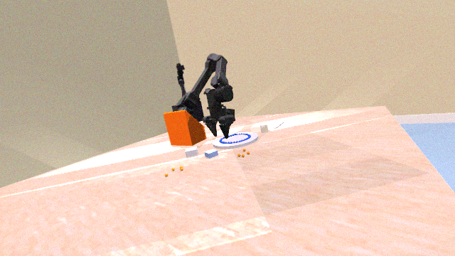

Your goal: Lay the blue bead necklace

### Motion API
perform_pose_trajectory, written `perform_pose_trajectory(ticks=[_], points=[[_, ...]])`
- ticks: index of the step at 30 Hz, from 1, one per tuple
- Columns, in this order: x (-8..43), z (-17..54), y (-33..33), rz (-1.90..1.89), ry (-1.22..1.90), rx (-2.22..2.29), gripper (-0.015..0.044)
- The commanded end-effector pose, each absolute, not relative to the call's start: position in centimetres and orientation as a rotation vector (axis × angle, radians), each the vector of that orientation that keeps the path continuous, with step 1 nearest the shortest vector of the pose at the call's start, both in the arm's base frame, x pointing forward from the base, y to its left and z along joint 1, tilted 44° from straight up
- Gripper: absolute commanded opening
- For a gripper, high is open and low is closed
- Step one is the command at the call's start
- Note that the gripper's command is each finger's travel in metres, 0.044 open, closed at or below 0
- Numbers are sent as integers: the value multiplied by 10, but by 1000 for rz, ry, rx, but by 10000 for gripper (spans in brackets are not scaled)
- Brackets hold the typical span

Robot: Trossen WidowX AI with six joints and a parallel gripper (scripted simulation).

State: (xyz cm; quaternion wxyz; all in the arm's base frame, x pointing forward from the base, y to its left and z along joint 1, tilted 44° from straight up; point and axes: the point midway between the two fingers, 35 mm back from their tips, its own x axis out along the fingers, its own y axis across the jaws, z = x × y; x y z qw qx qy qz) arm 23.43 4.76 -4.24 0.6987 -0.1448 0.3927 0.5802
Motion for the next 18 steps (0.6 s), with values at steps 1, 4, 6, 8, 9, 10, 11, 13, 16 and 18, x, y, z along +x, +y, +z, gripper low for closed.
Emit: perform_pose_trajectory(ticks=[1, 4, 6, 8, 9, 10, 11, 13, 16, 18], points=[[235, -42, 47, 1294, 872, -329, 440], [235, -42, 47, 1294, 872, -329, 440], [235, -42, 47, 1294, 872, -329, 440], [238, -38, 48, 1294, 872, -329, 387], [242, -33, 49, 1294, 872, -329, 361], [247, -27, 51, 1293, 872, -329, 335], [251, -20, 53, 1293, 873, -329, 309], [258, -7, 57, 1292, 873, -328, 256], [268, 14, 65, 1292, 872, -327, 177], [272, 24, 68, 1292, 872, -326, 125]])
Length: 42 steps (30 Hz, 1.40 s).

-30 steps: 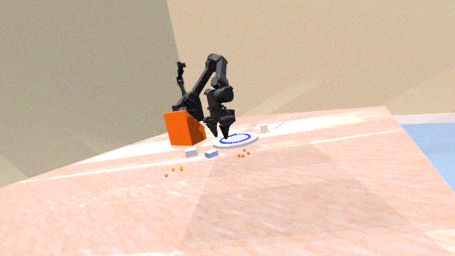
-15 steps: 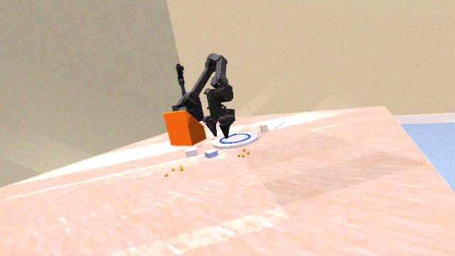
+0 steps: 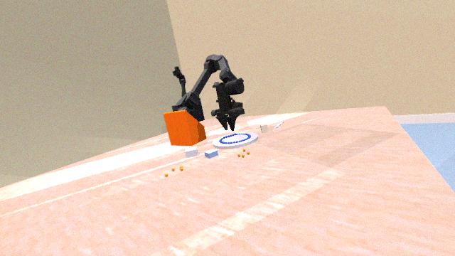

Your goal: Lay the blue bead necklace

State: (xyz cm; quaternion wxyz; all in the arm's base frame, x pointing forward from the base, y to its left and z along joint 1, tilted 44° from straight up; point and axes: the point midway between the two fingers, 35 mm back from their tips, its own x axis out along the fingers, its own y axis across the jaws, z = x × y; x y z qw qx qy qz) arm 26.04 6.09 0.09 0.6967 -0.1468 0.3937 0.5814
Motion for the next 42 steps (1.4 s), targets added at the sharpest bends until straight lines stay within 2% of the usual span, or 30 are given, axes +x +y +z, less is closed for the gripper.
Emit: perform_pose_trajectory(ticks=[1, 41, 42], points=[[272, 26, 69, 1293, 872, -326, 120], [273, -3, 97, 1293, 870, -324, 120], [275, -2, 96, 1293, 866, -334, 94]])
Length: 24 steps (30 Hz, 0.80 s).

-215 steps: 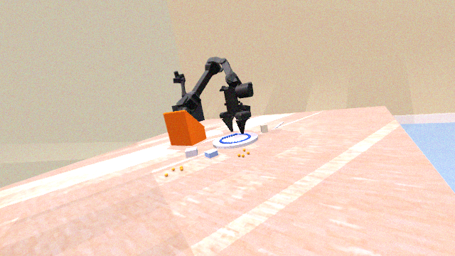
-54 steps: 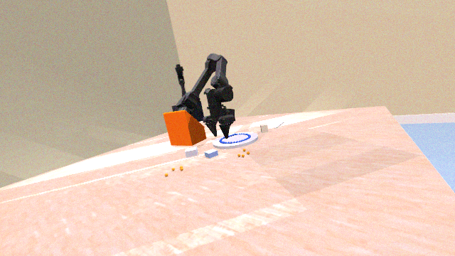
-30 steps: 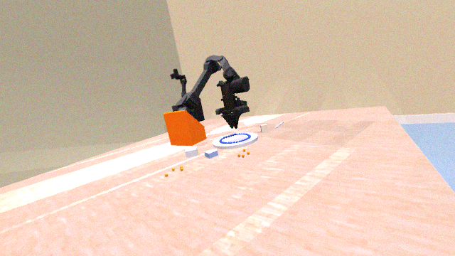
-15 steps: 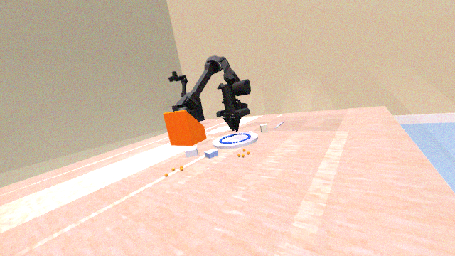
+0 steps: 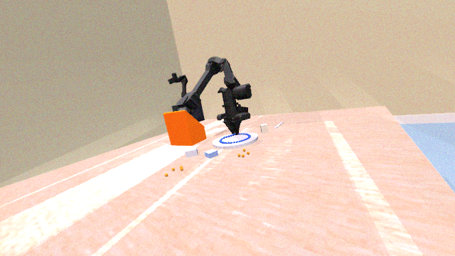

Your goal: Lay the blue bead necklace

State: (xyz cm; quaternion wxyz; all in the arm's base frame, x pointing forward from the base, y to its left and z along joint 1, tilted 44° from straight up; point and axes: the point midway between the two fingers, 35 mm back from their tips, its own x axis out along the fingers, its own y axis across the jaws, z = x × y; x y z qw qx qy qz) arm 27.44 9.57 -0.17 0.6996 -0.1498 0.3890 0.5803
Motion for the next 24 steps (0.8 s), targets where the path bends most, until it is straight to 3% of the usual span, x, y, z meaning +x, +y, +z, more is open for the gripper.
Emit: perform_pose_trajectory(ticks=[1, 4, 24], points=[[275, -2, 96, 1293, 866, -334, 67], [275, -2, 96, 1293, 866, -334, 0], [275, -2, 96, 1293, 866, -334, 0]])
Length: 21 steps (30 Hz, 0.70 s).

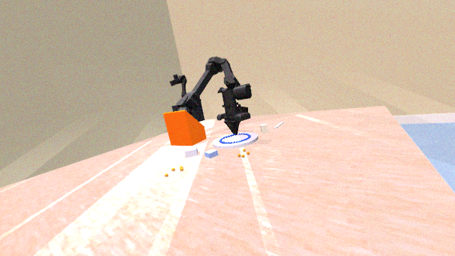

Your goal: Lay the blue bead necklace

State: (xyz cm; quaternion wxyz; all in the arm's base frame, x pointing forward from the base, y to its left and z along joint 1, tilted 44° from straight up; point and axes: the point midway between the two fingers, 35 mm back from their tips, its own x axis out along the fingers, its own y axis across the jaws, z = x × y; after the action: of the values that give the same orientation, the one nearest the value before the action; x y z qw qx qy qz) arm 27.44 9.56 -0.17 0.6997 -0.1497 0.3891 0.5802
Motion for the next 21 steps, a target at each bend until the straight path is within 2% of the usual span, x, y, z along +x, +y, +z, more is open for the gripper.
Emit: perform_pose_trajectory(ticks=[1, 21], points=[[275, -2, 96, 1293, 866, -334, 0], [265, 7, 96, 1293, 871, -324, 0]])
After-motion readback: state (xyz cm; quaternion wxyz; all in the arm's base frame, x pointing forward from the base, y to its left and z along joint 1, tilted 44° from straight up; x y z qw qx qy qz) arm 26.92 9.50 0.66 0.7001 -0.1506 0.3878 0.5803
